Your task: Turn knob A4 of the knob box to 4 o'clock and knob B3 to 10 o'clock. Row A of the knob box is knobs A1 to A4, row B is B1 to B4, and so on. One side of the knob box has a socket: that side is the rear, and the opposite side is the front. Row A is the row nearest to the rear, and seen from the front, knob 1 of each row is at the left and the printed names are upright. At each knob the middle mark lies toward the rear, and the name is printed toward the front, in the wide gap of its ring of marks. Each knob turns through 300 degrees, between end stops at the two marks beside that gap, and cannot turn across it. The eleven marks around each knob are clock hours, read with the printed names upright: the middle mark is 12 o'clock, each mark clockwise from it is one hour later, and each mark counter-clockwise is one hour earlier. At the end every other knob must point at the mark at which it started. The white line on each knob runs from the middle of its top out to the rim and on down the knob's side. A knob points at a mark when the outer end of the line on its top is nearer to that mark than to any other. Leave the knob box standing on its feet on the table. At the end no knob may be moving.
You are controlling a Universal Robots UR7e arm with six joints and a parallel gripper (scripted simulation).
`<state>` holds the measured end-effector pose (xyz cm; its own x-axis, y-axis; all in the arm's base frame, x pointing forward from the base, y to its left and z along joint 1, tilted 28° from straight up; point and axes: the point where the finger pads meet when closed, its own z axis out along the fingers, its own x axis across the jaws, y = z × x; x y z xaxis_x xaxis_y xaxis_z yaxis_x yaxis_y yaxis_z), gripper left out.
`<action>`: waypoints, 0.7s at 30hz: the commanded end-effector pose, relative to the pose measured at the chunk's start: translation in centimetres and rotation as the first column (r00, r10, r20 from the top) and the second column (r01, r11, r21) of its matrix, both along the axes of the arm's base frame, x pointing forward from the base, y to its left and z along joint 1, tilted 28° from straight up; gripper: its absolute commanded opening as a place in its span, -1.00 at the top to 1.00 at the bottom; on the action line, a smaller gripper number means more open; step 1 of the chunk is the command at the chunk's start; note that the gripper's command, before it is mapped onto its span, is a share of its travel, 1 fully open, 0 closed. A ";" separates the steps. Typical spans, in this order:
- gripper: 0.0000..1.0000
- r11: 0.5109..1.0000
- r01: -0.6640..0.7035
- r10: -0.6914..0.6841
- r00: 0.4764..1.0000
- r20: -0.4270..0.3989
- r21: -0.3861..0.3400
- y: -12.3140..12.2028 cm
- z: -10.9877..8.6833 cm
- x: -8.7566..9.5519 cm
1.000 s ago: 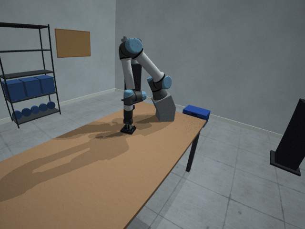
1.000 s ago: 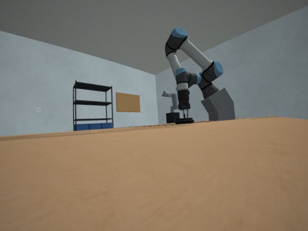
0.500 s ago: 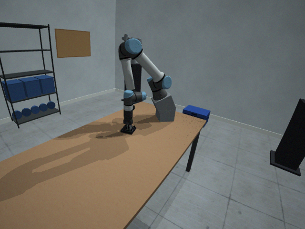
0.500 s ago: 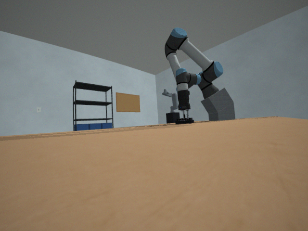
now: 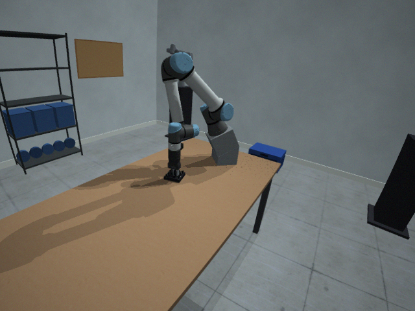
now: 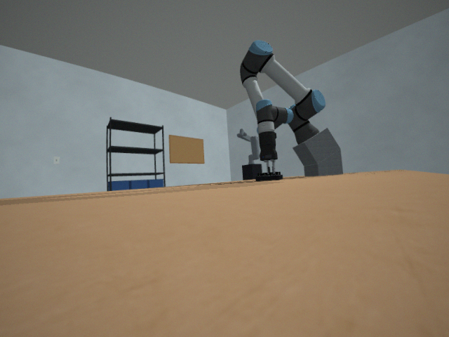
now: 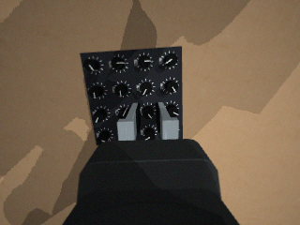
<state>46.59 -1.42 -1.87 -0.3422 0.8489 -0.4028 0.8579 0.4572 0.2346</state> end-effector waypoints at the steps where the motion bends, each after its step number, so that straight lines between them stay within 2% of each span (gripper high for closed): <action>1: 0.07 1.000 0.000 0.000 1.000 0.001 0.000 0.0 0.0 0.0; 12: 0.07 1.000 0.000 0.000 1.000 0.001 0.000 0.0 0.0 0.0; 13: 0.40 1.000 0.000 0.000 1.000 0.001 0.000 0.0 0.0 0.0; 21: 0.40 1.000 0.000 0.000 1.000 0.001 0.000 0.0 0.0 0.0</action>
<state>46.59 -1.42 -1.87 -0.3422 0.8489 -0.4028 0.8579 0.4571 0.2346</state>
